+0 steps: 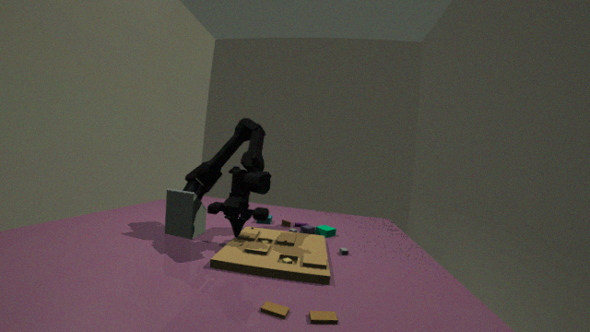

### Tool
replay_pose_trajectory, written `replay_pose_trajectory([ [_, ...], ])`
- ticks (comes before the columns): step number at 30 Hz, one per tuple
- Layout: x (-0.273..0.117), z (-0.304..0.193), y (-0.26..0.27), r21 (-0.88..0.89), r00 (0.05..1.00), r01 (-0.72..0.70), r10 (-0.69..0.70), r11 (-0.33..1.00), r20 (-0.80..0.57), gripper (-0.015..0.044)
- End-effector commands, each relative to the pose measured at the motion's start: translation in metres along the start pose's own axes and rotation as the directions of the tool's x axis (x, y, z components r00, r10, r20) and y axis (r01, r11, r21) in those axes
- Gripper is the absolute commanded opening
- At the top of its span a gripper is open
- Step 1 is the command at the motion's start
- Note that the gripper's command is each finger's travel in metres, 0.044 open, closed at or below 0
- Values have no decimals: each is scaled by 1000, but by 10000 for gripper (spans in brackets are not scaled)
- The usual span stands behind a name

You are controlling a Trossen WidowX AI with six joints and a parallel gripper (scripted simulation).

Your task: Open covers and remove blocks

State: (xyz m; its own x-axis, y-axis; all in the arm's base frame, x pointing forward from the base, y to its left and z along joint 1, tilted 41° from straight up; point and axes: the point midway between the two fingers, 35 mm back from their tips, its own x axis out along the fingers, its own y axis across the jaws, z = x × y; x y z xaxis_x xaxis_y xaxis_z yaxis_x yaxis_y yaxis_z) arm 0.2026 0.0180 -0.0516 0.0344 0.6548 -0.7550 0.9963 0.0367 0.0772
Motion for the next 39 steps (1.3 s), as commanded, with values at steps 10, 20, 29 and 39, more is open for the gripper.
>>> replay_pose_trajectory([
  [10,0,4,15,1,1000,-4,4,1000,-2,0],
  [20,0,5,28,1,1000,-4,4,1000,-2,0],
  [29,0,5,37,0,1000,-5,5,1000,-2,0],
  [39,0,2,50,0,1000,-5,5,1000,-2,0],
])
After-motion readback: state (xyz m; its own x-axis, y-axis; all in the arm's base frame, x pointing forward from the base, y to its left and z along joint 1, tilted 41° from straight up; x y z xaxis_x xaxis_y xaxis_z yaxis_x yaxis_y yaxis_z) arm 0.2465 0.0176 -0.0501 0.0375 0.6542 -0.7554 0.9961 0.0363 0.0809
